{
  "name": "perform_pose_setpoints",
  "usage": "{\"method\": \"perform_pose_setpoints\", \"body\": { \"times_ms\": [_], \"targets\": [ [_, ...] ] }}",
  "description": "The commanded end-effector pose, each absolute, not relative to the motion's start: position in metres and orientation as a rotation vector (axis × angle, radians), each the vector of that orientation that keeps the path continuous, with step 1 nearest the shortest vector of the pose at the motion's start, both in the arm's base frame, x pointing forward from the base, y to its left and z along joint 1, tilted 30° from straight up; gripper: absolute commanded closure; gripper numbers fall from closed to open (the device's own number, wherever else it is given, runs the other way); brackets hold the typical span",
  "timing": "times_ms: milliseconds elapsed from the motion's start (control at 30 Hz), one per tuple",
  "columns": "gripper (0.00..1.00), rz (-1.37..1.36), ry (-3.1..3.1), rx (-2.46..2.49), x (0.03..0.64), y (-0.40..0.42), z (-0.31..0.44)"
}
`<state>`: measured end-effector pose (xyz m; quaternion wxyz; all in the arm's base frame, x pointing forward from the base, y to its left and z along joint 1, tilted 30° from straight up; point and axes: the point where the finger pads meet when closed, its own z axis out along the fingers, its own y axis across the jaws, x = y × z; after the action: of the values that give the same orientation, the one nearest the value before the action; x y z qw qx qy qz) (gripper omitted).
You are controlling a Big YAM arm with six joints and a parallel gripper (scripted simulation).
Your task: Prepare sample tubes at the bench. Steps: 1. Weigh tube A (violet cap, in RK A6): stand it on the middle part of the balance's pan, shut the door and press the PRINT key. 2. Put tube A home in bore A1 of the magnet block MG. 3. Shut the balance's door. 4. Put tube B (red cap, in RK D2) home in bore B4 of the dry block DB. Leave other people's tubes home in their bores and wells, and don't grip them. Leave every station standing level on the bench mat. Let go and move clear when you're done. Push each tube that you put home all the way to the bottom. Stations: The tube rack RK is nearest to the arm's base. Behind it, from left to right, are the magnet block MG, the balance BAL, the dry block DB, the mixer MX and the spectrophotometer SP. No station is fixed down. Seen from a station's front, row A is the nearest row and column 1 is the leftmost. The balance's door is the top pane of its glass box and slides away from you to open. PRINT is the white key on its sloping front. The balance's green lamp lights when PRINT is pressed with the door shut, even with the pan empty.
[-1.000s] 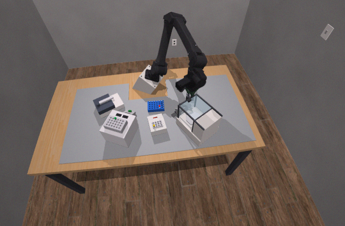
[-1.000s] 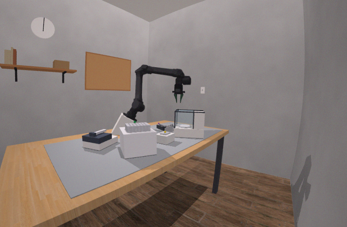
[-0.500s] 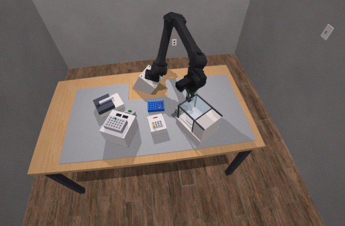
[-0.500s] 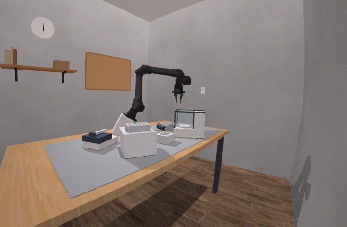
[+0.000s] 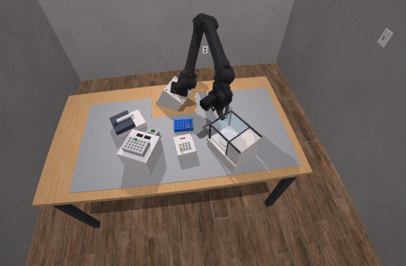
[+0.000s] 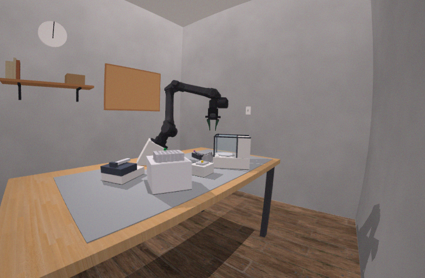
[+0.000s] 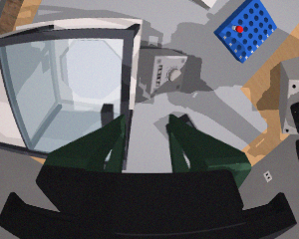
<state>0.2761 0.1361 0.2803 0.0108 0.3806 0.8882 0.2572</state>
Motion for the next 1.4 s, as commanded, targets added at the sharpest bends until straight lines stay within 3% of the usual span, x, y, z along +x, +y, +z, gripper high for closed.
{"method": "perform_pose_setpoints", "body": {
  "times_ms": [0, 1100, 1367],
  "targets": [
    [0.64, 0.824, 2.780, 0.962, 0.277, 0.125, 0.265],
    [0.64, 0.677, 2.813, -0.108, 0.245, 0.047, 0.052],
    [0.64, 0.664, 2.776, -0.158, 0.264, 0.052, 0.070]
  ]
}}
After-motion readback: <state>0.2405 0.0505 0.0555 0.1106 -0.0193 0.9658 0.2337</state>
